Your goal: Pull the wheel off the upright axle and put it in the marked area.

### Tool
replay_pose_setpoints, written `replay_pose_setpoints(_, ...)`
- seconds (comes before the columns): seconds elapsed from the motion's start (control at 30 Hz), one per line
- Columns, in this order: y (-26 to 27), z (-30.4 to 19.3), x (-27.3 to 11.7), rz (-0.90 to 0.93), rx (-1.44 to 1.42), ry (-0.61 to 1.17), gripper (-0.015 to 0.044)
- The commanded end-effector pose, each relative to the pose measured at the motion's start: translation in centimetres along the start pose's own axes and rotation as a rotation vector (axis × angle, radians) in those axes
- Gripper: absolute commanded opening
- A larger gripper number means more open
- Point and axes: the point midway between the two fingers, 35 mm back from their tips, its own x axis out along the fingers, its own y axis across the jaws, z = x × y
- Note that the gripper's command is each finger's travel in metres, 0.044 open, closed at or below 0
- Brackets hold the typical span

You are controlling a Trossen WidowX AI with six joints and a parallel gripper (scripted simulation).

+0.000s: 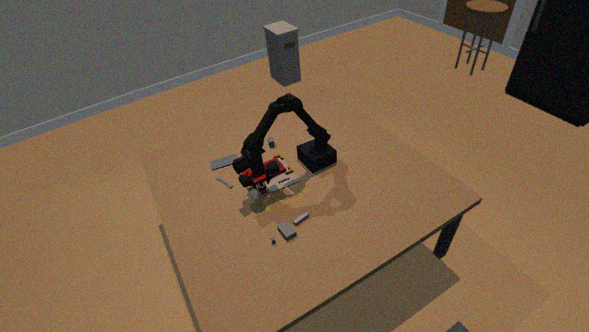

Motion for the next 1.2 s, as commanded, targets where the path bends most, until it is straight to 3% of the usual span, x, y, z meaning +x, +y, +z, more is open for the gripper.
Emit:
replay_pose_setpoints(0.0, 0.0, 0.0, 0.6, 0.006, 0.001, 0.004, 0.03)
replay_pose_setpoints(0.03, 0.0, 0.0, 0.6, 0.006, 0.001, 0.004, 0.03)
replay_pose_setpoints(0.17, 0.0, 0.0, 0.2, 0.002, 0.0, 0.0, 0.0195)
replay_pose_setpoints(0.43, 0.0, 0.0, 0.2, 0.002, 0.0, 0.0, 0.0142)
replay_pose_setpoints(0.63, 0.0, 0.0, 0.1, 0.002, 0.0, 0.0, 0.0)
replay_pose_setpoints(1.17, 0.0, 0.0, -0.4, 0.003, 0.0, 0.001, 0.0)
